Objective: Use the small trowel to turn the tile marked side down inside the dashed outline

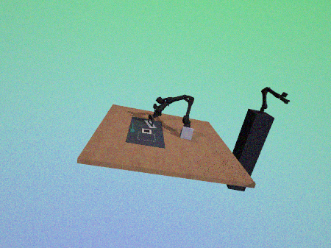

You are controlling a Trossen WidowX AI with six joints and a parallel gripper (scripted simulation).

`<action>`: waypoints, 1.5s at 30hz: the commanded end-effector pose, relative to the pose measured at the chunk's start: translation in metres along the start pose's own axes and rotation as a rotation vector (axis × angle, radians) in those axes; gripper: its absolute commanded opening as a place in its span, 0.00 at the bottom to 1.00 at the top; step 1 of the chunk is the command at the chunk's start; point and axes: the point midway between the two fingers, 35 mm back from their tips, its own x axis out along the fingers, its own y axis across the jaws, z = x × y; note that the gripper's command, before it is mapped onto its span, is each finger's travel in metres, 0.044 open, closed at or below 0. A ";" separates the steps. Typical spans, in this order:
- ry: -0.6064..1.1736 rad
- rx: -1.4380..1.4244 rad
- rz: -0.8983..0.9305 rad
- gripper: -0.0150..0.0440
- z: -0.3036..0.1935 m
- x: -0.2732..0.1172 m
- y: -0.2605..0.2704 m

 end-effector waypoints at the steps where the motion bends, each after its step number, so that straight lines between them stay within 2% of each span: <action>1: -0.027 0.113 0.020 0.76 -0.004 0.001 -0.001; 21: -0.182 0.726 0.155 0.76 -0.017 -0.003 -0.009; 45: -0.187 0.745 0.161 0.76 -0.009 0.025 -0.007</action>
